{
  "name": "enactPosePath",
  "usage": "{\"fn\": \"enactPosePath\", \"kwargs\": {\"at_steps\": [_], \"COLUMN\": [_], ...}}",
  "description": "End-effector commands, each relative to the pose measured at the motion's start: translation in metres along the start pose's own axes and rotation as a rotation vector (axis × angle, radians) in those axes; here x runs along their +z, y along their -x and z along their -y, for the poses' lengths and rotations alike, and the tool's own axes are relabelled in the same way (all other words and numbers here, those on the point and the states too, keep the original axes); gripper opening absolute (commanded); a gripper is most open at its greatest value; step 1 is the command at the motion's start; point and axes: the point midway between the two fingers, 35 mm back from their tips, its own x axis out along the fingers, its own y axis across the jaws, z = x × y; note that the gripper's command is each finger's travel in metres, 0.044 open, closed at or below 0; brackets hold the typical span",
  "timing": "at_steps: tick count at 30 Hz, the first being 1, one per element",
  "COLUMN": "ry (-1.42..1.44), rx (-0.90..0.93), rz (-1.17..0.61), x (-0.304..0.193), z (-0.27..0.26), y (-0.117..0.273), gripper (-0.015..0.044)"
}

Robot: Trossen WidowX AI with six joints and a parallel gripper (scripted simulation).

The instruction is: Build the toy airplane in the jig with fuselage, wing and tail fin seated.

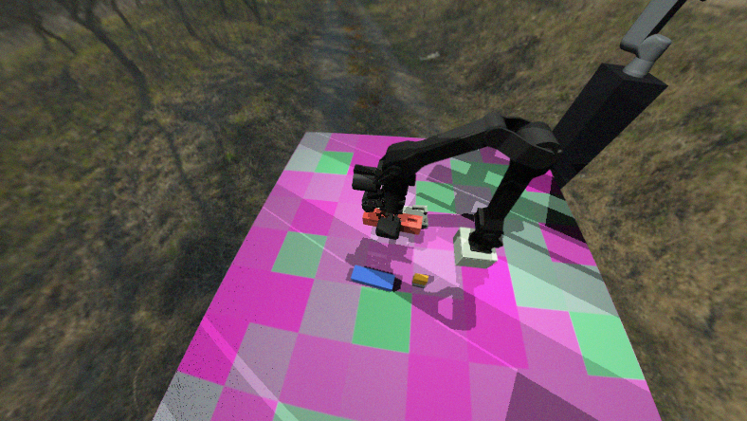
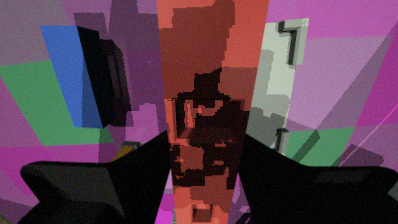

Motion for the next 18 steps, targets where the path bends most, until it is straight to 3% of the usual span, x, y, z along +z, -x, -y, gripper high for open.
{"fn": "enactPosePath", "kwargs": {"at_steps": [1, 18], "ry": [0.022, 0.101], "rx": [0.002, -0.003], "rz": [0.004, 0.0], "x": [0.002, 0.001], "z": [0.014, 0.065], "y": [-0.006, -0.028], "gripper": [0.0, 0.0]}}
